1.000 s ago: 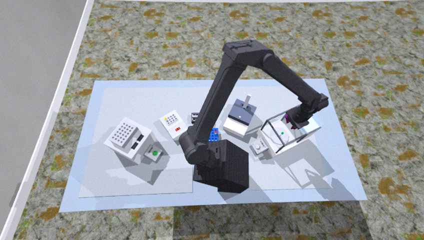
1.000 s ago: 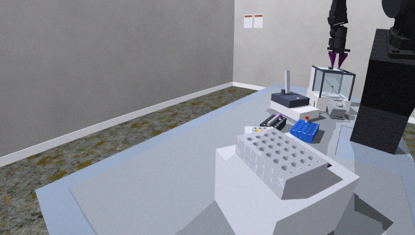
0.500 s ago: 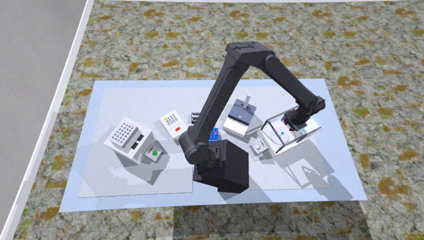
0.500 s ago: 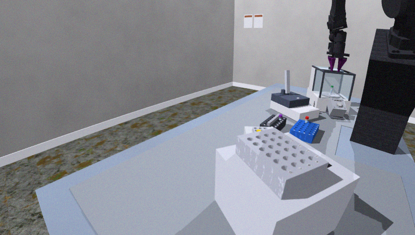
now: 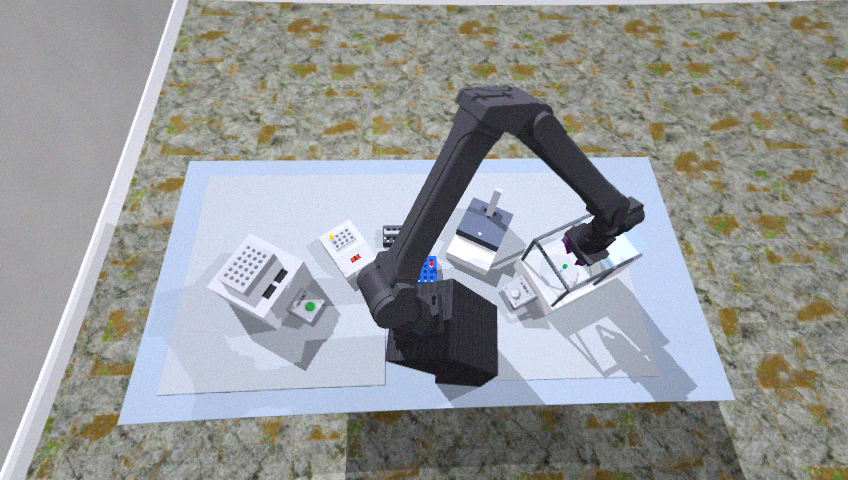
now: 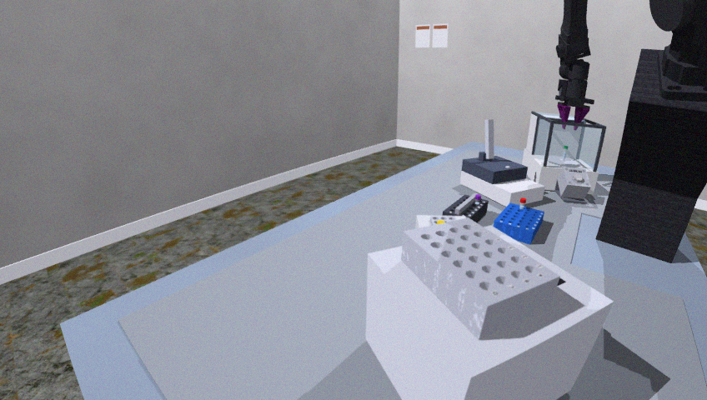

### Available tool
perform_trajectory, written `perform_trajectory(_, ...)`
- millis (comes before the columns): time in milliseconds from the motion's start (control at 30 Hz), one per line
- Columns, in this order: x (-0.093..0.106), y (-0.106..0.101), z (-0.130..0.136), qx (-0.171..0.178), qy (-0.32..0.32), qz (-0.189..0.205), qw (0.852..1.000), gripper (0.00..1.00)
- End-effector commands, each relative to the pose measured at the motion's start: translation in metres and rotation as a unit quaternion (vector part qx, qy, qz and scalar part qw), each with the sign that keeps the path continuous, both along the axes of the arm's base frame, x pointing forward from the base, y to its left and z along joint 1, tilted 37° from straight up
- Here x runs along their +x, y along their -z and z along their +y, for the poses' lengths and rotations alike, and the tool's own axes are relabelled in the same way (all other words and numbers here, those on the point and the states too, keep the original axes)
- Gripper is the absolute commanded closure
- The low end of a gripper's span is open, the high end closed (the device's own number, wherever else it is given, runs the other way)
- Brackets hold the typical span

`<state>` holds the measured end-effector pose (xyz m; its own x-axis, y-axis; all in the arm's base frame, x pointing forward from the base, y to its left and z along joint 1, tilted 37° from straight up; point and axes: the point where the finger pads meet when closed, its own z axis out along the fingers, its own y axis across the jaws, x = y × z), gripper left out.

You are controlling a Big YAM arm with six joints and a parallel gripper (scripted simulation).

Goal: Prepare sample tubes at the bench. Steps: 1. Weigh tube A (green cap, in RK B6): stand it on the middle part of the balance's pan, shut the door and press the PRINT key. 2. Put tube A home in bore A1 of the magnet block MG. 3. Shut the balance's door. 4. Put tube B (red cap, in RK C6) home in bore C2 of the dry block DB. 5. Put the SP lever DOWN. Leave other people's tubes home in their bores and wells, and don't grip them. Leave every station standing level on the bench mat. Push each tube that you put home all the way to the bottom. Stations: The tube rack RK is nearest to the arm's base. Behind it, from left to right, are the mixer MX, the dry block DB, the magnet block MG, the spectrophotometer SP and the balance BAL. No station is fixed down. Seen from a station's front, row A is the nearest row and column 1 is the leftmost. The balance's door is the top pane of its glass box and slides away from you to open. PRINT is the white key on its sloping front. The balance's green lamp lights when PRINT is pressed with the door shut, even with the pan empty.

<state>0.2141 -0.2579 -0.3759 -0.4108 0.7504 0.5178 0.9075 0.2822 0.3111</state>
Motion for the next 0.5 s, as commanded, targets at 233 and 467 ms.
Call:
perform_trajectory(233,0.014,0.022,-0.002,-0.015,0.001,-0.004,1.000,0.64)
perform_trajectory(467,0.014,0.031,0.007,-0.014,0.001,-0.004,1.000,0.64)
